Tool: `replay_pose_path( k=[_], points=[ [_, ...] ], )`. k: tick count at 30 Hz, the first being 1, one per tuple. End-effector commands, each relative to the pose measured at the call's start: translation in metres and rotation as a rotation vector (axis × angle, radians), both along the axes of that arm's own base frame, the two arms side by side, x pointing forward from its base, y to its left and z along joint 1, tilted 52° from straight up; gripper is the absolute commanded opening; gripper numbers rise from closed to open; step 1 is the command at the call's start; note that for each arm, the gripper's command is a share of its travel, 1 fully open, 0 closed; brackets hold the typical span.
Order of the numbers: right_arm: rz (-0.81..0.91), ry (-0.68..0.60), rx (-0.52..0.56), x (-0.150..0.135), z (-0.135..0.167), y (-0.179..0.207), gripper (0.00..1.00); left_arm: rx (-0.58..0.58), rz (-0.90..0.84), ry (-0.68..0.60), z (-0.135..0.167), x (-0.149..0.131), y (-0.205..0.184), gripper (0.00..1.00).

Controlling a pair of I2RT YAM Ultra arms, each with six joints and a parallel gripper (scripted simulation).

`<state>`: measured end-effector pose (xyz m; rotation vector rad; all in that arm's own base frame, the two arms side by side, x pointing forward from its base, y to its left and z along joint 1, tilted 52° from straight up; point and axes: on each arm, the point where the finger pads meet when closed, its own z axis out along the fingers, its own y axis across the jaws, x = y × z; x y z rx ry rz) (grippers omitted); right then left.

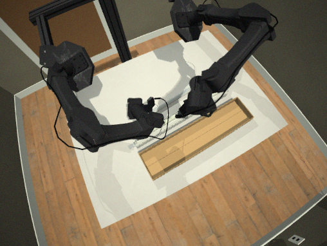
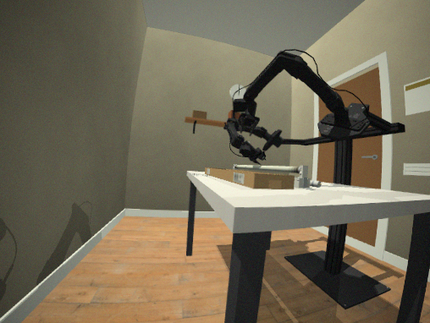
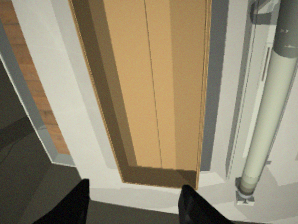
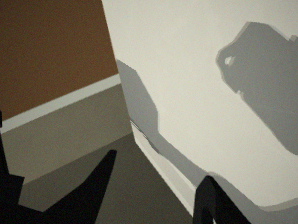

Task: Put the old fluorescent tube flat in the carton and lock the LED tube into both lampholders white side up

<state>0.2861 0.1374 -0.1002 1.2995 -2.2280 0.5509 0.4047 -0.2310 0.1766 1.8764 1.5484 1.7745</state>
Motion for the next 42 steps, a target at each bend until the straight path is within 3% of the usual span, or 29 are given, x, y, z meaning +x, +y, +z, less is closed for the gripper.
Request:
replay_pose_path(
  k=[1, 9, 13, 22, 42],
  points=[
    [0.18, -0.126, 0.095, 0.025, -0.009, 0.023, 0.49, -0.071, -0.03, 0.004, 0.002, 0.001, 0.004, 0.49],
    [0.419, -0.269, 0.133, 0.054, -0.014, 0.045, 0.49, -0.132, -0.017, 0.052, -0.015, 0.008, 0.035, 0.49],
    [0.43, -0.268, 0.132, 0.052, -0.014, 0.045, 0.49, -0.134, -0.02, 0.057, -0.017, 0.006, 0.037, 0.49],
    [0.653, -0.423, 0.128, 0.077, -0.007, 0.069, 0.49, -0.205, -0.001, 0.092, -0.036, 0.009, 0.073, 0.49],
    [0.997, -0.741, -0.011, 0.097, 0.046, 0.108, 0.49, -0.346, 0.0, 0.138, -0.073, 0.002, 0.138, 0.49]
  ],
)
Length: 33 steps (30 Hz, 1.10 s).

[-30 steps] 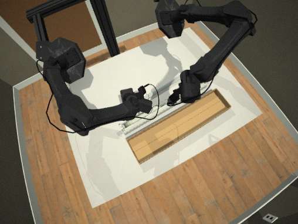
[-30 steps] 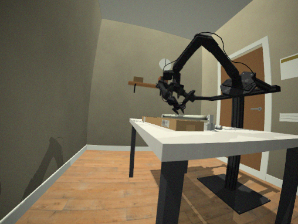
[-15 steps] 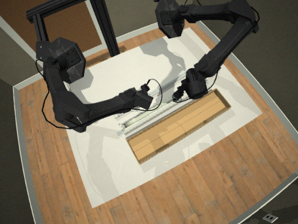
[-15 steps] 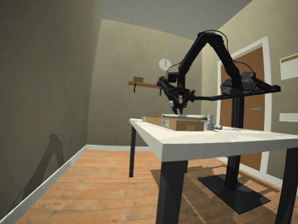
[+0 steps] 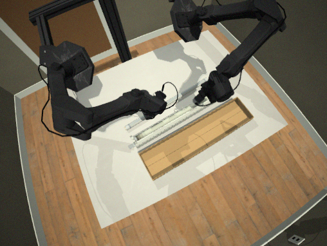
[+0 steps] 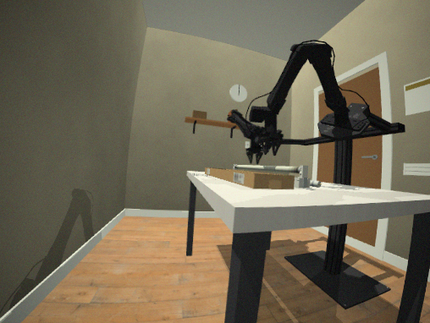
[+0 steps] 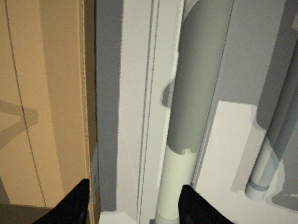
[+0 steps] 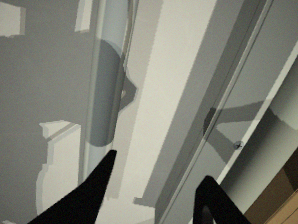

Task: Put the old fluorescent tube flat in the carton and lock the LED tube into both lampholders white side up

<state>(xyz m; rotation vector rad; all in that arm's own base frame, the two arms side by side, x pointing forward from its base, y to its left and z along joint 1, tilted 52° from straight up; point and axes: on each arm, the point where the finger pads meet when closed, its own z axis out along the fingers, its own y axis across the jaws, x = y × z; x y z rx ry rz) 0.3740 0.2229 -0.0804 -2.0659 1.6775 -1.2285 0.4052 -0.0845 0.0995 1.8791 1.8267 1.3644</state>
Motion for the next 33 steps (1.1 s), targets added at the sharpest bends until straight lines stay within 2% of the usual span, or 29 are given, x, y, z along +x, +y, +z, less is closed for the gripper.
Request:
replay_pose_path(
  k=[1, 5, 7, 8, 9, 10, 11, 12, 15, 23, 24, 26, 27, 29, 30, 32, 33],
  points=[
    [0.115, -0.155, 0.017, 0.009, 0.03, 0.024, 0.49, -0.07, -0.058, -0.03, 0.003, 0.001, -0.005, 0.49],
    [0.132, -0.185, 0.008, 0.008, 0.036, 0.026, 0.49, -0.081, -0.057, -0.028, -0.001, -0.001, 0.002, 0.49],
    [0.159, -0.181, -0.055, -0.001, 0.017, 0.02, 0.49, -0.093, -0.053, -0.022, -0.005, -0.004, 0.01, 0.49],
    [0.162, -0.258, -0.012, 0.006, 0.052, 0.03, 0.49, -0.103, -0.058, -0.024, -0.007, -0.006, 0.013, 0.49],
    [0.172, -0.282, -0.029, 0.004, 0.055, 0.03, 0.49, -0.114, -0.062, -0.026, -0.009, -0.007, 0.017, 0.49],
    [0.173, -0.278, -0.038, 0.003, 0.052, 0.027, 0.49, -0.122, -0.065, -0.033, -0.008, -0.006, 0.017, 0.49],
    [0.158, -0.246, -0.082, 0.006, 0.031, 0.01, 0.49, -0.125, -0.065, -0.033, -0.009, -0.007, 0.019, 0.49],
    [0.158, -0.24, -0.083, 0.013, 0.027, 0.004, 0.49, -0.127, -0.067, -0.034, -0.01, -0.008, 0.019, 0.49],
    [0.227, -0.29, -0.069, 0.02, 0.037, 0.022, 0.49, -0.136, -0.063, -0.028, -0.015, -0.013, 0.028, 0.49],
    [0.217, -0.25, -0.095, 0.013, 0.023, 0.013, 0.49, -0.135, -0.052, -0.028, -0.013, -0.014, 0.029, 0.49],
    [0.183, -0.268, -0.089, 0.022, 0.027, 0.007, 0.49, -0.13, -0.036, -0.012, -0.015, -0.017, 0.035, 0.49],
    [0.203, -0.276, -0.08, 0.019, 0.03, 0.017, 0.49, -0.13, -0.036, -0.011, -0.015, -0.017, 0.035, 0.49],
    [0.192, -0.318, -0.057, 0.025, 0.045, 0.027, 0.49, -0.128, -0.016, -0.01, -0.016, -0.013, 0.04, 0.49],
    [0.196, -0.31, -0.065, 0.023, 0.041, 0.027, 0.49, -0.128, -0.035, -0.008, -0.016, -0.014, 0.033, 0.49],
    [0.19, -0.335, -0.043, 0.026, 0.055, 0.031, 0.49, -0.12, -0.033, 0.009, -0.022, -0.013, 0.032, 0.49],
    [0.192, -0.328, -0.049, 0.025, 0.053, 0.03, 0.49, -0.123, -0.037, 0.004, -0.02, -0.018, 0.033, 0.49],
    [0.188, -0.342, -0.036, 0.027, 0.064, 0.033, 0.49, -0.118, -0.035, 0.012, -0.023, -0.019, 0.034, 0.49]
  ],
)
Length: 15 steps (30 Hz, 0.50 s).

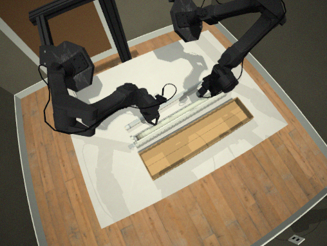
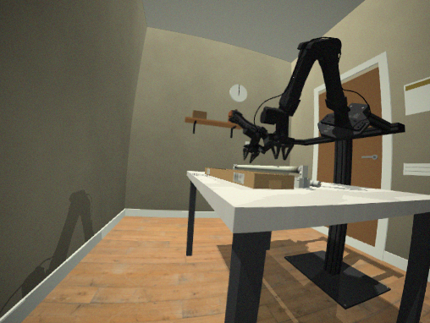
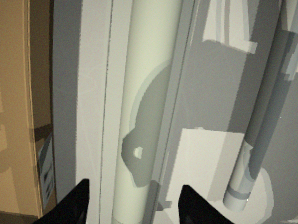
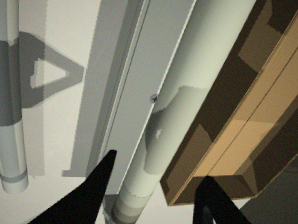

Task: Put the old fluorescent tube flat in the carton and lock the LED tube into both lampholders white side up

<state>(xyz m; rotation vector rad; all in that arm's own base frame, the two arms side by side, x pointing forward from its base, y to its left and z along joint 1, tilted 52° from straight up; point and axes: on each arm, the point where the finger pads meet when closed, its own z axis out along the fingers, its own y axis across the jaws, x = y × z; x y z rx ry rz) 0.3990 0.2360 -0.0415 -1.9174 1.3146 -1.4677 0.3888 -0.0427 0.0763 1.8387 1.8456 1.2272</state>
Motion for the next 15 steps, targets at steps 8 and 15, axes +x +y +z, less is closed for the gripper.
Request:
replay_pose_path(
  k=[8, 15],
  points=[
    [0.019, -0.006, 0.012, 0.013, -0.008, 0.006, 0.49, -0.015, -0.025, -0.03, 0.001, 0.018, -0.005, 0.49],
    [0.028, -0.004, 0.011, 0.028, -0.014, 0.004, 0.49, -0.013, -0.027, -0.023, -0.014, 0.03, 0.003, 0.49]
  ],
)
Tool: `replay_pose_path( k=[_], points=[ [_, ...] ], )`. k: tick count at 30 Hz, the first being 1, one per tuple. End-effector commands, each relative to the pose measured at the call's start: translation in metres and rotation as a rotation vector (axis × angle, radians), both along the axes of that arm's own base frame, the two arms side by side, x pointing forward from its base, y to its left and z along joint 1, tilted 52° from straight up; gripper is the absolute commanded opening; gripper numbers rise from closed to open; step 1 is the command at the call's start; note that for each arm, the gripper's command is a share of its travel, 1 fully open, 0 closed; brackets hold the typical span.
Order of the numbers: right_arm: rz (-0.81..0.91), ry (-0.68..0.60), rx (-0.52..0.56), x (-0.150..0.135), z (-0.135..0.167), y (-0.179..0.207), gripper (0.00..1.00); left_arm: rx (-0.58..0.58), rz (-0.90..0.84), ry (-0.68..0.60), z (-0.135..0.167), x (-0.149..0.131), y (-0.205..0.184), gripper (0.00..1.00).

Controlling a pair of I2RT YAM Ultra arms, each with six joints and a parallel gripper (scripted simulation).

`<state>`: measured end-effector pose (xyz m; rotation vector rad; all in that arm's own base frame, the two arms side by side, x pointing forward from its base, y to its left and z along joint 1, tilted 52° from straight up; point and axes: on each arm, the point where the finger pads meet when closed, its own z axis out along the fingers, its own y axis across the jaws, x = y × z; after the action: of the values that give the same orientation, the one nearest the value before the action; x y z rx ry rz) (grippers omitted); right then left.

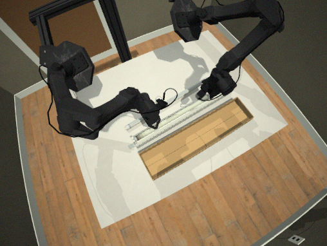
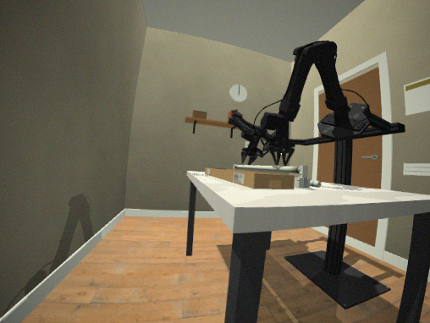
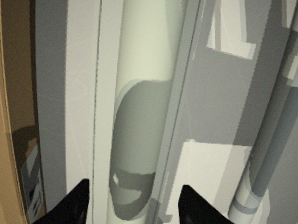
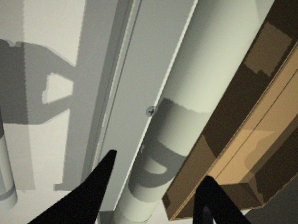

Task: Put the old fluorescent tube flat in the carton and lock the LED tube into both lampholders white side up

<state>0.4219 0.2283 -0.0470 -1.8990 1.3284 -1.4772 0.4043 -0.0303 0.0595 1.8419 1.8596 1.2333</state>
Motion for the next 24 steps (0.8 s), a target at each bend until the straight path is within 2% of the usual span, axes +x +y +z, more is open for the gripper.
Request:
replay_pose_path(
  k=[1, 5, 8, 11, 14, 15, 24],
  points=[
    [0.042, 0.006, 0.006, 0.008, -0.009, 0.012, 0.49, -0.019, -0.037, -0.03, 0.001, 0.016, -0.008, 0.49],
    [0.035, 0.005, 0.008, 0.019, -0.012, 0.007, 0.49, -0.019, -0.037, -0.031, -0.005, 0.024, -0.004, 0.49],
    [0.03, 0.012, 0.002, 0.016, -0.014, 0.008, 0.49, -0.016, -0.032, -0.017, -0.007, 0.02, -0.005, 0.49],
    [0.034, 0.004, 0.01, 0.029, -0.016, 0.005, 0.49, -0.018, -0.032, -0.034, -0.011, 0.032, 0.002, 0.49],
    [0.047, 0.027, -0.013, 0.016, -0.021, 0.01, 0.49, -0.015, -0.037, -0.02, -0.009, 0.021, -0.003, 0.49],
    [0.049, 0.031, -0.016, 0.018, -0.023, 0.013, 0.49, -0.021, -0.042, -0.039, -0.002, 0.023, -0.005, 0.11],
    [0.051, 0.035, -0.017, 0.014, -0.022, 0.011, 0.49, -0.022, -0.042, -0.043, -0.001, 0.024, -0.006, 0.11]
  ],
)
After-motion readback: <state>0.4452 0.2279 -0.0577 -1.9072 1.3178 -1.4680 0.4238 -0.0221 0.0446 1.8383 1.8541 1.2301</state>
